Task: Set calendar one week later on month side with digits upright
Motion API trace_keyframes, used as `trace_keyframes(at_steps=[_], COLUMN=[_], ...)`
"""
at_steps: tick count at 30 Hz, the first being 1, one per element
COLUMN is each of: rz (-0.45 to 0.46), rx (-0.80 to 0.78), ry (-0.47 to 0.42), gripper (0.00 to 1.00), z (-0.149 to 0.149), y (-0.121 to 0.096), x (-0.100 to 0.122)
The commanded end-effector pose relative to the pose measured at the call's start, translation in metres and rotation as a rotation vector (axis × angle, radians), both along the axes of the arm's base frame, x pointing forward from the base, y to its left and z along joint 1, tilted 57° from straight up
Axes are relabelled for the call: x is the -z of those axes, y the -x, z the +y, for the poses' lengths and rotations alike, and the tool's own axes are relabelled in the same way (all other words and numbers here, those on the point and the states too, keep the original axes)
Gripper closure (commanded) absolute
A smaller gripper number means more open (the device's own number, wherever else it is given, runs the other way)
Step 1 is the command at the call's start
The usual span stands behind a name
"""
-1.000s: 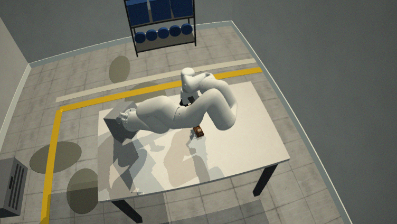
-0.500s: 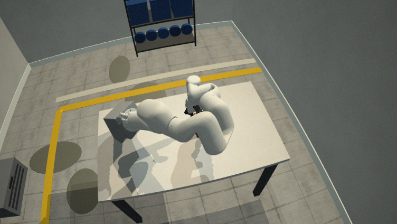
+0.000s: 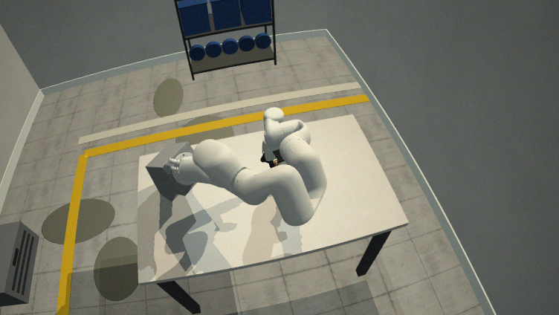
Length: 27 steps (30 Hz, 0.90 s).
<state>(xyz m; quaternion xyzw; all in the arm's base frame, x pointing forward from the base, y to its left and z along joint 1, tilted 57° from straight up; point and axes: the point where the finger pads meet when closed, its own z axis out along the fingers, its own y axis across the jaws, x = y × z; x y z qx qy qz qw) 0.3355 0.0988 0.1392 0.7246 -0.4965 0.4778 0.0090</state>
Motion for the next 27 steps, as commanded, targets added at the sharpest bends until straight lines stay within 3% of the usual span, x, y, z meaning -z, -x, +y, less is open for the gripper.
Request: trace_keyframes(at_steps=[1, 27], rz=[-0.001, -0.001], rx=[-0.002, -0.002], ry=[-0.001, -0.001], gripper=[0.71, 0.71], z=[0.0, -0.029], y=[-0.002, -0.042], x=[0.001, 0.033])
